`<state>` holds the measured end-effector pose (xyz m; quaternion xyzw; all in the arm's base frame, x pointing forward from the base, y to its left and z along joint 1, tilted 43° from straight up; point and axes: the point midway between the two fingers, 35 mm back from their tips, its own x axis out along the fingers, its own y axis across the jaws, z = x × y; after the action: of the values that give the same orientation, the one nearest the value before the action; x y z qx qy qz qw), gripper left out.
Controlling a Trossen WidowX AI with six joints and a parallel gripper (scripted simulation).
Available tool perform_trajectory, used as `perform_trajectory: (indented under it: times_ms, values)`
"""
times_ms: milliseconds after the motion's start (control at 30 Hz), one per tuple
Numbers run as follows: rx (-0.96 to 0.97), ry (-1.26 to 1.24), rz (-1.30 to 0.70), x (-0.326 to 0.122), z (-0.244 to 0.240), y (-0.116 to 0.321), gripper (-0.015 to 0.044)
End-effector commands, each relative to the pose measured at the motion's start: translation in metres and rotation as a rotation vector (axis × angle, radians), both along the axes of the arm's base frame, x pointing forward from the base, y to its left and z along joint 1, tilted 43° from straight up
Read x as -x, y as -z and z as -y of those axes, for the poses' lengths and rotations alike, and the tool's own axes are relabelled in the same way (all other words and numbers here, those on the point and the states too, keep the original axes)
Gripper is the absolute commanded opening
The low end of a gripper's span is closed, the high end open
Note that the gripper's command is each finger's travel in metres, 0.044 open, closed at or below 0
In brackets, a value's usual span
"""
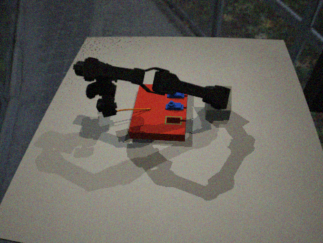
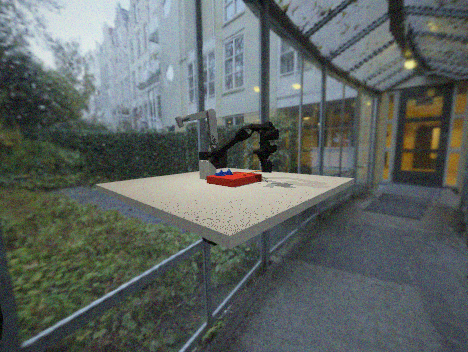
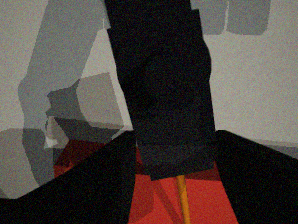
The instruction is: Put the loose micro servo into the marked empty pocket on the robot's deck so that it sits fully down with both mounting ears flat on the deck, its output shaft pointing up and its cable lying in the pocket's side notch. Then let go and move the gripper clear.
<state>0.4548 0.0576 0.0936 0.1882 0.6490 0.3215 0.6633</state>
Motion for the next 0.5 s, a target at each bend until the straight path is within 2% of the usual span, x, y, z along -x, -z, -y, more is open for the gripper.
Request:
perform_trajectory:
  times_ms: [0, 467]
  values:
    - [-0.005, 0.005, -0.001, -0.0038, -0.0005, -0.0008, 0.0]
    - [-0.005, 0.005, -0.001, -0.0132, -0.0014, -0.0012, 0.0]
